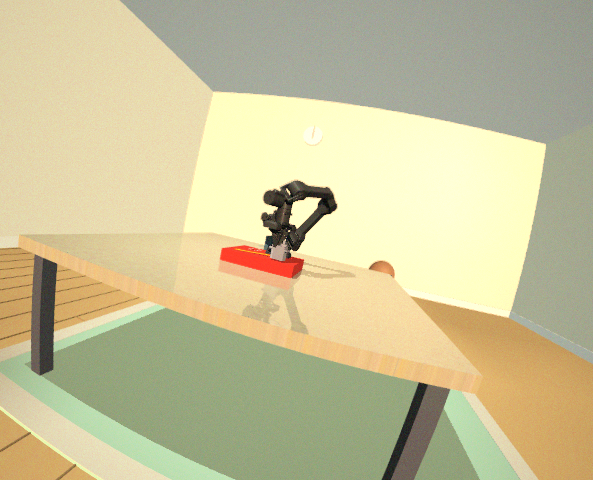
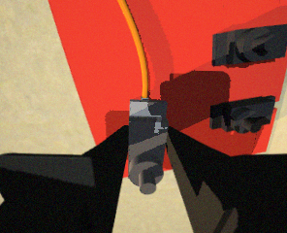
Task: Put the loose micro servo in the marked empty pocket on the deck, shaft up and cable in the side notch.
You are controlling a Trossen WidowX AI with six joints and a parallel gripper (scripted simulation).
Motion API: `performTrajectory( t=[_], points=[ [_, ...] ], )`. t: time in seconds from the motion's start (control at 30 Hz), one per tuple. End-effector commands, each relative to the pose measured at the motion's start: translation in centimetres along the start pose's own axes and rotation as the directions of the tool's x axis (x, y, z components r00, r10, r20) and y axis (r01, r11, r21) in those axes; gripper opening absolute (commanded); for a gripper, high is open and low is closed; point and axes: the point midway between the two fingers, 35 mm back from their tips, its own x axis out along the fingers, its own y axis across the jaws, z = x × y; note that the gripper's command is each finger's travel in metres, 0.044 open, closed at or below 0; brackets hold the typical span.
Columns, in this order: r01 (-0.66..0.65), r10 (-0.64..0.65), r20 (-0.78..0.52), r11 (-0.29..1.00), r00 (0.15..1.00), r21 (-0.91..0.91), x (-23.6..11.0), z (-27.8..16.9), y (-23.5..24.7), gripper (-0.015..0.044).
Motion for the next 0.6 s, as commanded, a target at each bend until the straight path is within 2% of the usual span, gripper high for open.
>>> performTrajectory(
  t=[0.0,0.1,0.13,0.33,0.57],
  points=[
    [-0.001,0.001,-0.004,1.000,1.000,0.004,0.0,0.0,0.0,0.0085],
    [-0.001,0.001,-0.004,1.000,1.000,0.004,-0.4,0.0,0.0,0.0006],
    [-0.001,0.001,-0.003,1.000,1.000,0.004,-0.6,0.0,0.0,0.0000],
    [0.000,0.000,-0.003,1.000,1.000,0.004,-2.8,-0.1,-0.6,0.0000],
    [0.000,0.000,-0.003,1.000,1.000,0.004,-2.9,-0.3,-1.1,0.0000]
  ],
)
